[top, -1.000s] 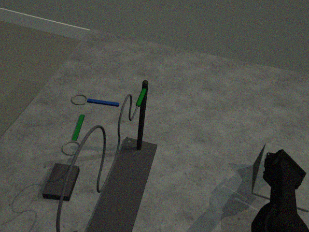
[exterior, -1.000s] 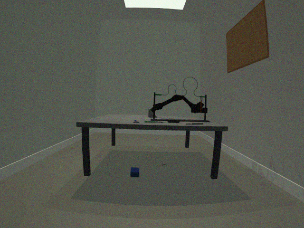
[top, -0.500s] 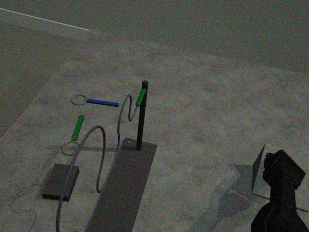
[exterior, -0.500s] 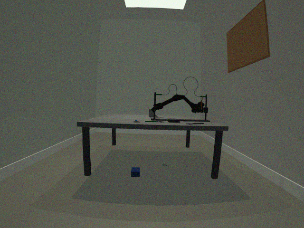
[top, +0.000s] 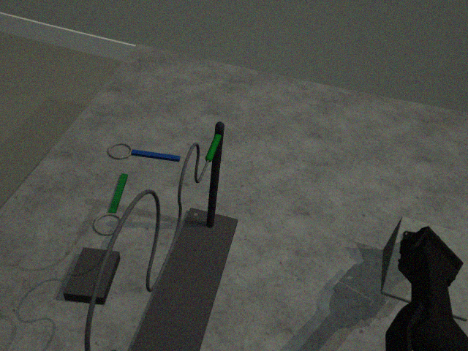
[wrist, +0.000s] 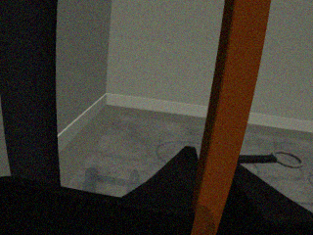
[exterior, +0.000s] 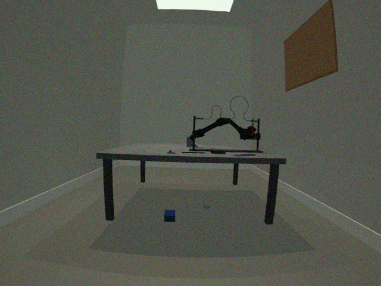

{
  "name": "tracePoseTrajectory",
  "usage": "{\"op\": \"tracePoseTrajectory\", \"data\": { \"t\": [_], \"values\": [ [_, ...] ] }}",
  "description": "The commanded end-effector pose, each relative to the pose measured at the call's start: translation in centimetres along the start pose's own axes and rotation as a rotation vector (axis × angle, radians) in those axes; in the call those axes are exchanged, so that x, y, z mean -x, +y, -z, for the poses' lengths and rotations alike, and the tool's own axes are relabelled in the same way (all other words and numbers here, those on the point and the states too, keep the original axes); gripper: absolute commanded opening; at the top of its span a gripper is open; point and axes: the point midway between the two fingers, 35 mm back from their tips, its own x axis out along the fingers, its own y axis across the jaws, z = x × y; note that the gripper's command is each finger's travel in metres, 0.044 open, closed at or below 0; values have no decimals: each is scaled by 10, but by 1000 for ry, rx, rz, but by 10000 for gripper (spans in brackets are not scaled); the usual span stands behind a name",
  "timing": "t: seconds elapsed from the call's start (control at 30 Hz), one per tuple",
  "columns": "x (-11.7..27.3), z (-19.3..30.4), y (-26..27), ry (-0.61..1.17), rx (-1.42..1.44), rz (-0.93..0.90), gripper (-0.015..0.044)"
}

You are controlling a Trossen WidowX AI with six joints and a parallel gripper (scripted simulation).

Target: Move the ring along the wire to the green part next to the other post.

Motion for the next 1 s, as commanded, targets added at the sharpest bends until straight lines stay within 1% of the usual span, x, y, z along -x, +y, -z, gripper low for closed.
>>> {"op": "tracePoseTrajectory", "data": {
  "t": [0.0, 0.7, 0.83, 0.97],
  "values": [
    [1, -3, 1, 0, -6, -4, -150],
    [1, -3, 1, 0, -6, -4, -150],
    [5, -3, -1, 33, -5, -5, -150],
    [14, -4, -5, 107, -5, -5, -150]
  ]
}}
